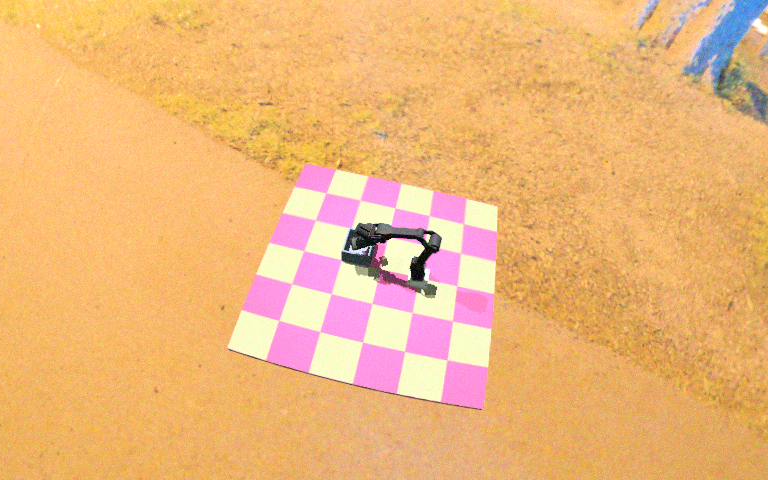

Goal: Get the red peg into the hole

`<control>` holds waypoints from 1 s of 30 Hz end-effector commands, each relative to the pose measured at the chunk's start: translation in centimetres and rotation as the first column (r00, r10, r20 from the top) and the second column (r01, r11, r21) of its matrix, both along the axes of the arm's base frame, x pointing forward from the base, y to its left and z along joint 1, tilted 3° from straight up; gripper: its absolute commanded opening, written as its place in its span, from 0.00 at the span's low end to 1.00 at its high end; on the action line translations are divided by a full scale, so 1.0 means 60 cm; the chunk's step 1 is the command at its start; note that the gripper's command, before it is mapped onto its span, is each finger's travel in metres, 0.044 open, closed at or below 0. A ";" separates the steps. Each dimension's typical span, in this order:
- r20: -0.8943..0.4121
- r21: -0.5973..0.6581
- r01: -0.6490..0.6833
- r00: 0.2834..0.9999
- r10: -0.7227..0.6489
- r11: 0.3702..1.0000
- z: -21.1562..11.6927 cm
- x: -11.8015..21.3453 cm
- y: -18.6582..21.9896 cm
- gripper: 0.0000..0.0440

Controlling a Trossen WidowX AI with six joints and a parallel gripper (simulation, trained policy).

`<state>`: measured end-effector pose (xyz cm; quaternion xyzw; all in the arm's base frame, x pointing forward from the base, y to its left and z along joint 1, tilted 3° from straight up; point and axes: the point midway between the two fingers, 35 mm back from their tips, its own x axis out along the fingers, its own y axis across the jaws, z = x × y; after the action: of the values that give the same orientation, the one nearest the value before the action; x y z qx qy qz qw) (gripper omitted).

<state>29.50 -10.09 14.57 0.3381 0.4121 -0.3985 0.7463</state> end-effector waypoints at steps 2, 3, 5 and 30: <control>0.003 0.008 0.007 1.000 -0.007 1.000 -0.004 0.013 -0.016 0.01; 0.000 0.011 0.010 1.000 -0.010 1.000 -0.007 0.015 -0.019 0.01; -0.006 0.017 0.013 1.000 -0.013 1.000 -0.013 0.019 -0.025 0.01; -0.139 0.027 -0.050 0.989 0.053 0.998 -0.071 0.070 -0.074 0.33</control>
<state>33.13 -14.08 9.78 0.3144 0.4770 -0.3979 0.7178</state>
